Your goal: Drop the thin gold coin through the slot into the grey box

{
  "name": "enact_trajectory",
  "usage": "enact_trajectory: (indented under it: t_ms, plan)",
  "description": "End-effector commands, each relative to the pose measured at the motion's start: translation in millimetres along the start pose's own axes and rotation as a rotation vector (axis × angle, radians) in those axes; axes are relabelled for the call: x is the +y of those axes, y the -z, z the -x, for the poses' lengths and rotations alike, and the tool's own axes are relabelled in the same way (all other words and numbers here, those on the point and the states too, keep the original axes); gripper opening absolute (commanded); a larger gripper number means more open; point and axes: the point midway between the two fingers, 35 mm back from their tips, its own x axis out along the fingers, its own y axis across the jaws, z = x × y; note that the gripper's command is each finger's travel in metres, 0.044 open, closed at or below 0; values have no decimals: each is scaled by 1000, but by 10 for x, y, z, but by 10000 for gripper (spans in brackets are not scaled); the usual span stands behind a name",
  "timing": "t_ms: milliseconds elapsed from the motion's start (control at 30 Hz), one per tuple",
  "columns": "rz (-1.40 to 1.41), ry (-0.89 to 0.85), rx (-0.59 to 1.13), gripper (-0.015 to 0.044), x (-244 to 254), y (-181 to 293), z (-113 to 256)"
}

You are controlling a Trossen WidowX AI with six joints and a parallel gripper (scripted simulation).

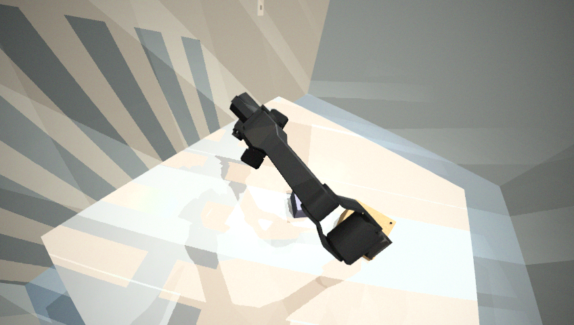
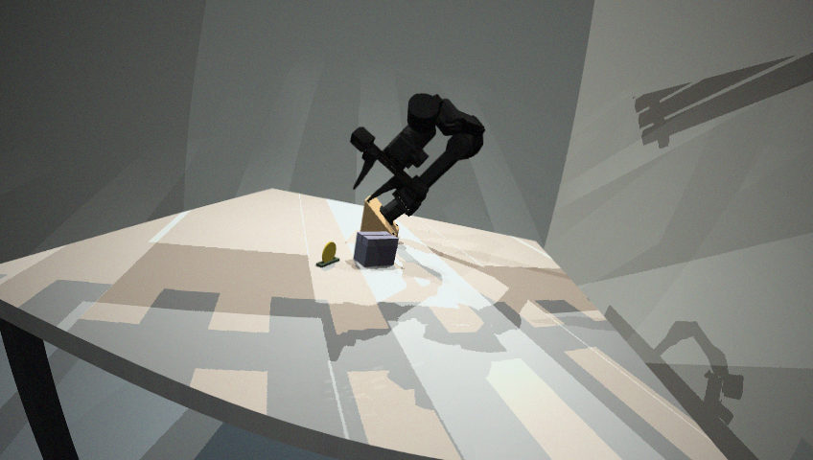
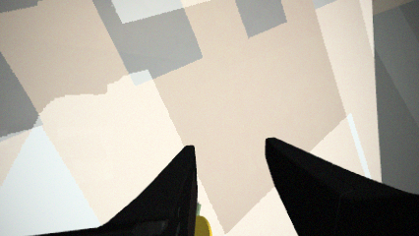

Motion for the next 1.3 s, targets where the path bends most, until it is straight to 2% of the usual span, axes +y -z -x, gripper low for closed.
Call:
enact_trajectory:
  t_ms: [0,167,333,500,633,1267]
  plan:
    - [-90,-100,150,161,-182,436,-253]
    - [-273,-287,352,161,-359,1096,-502]
    - [-456,-465,484,161,-412,1573,-589]
    - [-463,-472,488,161,-403,1595,-606]
    - [-463,-473,488,161,-234,1695,-849]
    - [-463,-474,487,161,-45,1783,-1097]
